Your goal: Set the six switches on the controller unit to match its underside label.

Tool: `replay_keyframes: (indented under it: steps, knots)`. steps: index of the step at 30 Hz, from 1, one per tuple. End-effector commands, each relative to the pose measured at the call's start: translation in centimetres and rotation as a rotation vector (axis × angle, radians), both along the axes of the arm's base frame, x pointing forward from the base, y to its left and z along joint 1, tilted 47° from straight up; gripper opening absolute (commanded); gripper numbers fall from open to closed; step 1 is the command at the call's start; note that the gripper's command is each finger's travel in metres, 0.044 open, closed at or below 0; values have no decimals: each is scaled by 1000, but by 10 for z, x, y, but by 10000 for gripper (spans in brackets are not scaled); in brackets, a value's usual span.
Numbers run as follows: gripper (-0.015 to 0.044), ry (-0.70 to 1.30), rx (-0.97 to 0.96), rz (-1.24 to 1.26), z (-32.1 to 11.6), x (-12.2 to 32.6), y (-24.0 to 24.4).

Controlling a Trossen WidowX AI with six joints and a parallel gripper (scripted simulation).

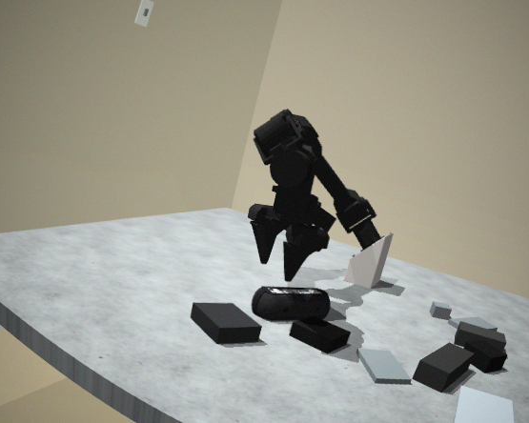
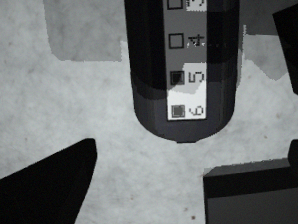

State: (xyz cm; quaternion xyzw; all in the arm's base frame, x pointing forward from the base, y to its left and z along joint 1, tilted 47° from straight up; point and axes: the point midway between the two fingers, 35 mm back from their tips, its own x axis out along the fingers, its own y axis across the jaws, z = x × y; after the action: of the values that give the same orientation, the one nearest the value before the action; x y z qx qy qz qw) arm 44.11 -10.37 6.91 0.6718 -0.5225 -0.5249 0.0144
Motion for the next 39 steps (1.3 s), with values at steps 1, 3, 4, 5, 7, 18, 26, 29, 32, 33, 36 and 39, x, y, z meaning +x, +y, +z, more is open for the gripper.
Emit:
replay_keyframes:
  steps: [1, 3, 4, 5, 7, 18, 26, 29, 32, 33, 36, 39]
  knots:
    - [440, 11, -4, 5, -5, 0, -5]
    - [440, 12, -4, 6, -7, 0, -7]
    - [440, 13, -4, 7, -8, 0, -8]
    - [440, 13, -4, 7, -9, 0, -9]
    - [440, 14, -5, 9, -12, 0, -12]
    - [440, 19, -7, 17, -24, -2, -25]
    - [440, 23, -10, 22, -32, -3, -35]
    - [440, 25, -11, 24, -36, -4, -38]
    - [440, 26, -12, 26, -39, -5, -42]
    - [440, 27, -13, 26, -40, -5, -43]
    - [440, 28, -13, 27, -41, -5, -45]
    - [361, 28, -13, 27, -41, -5, -45]
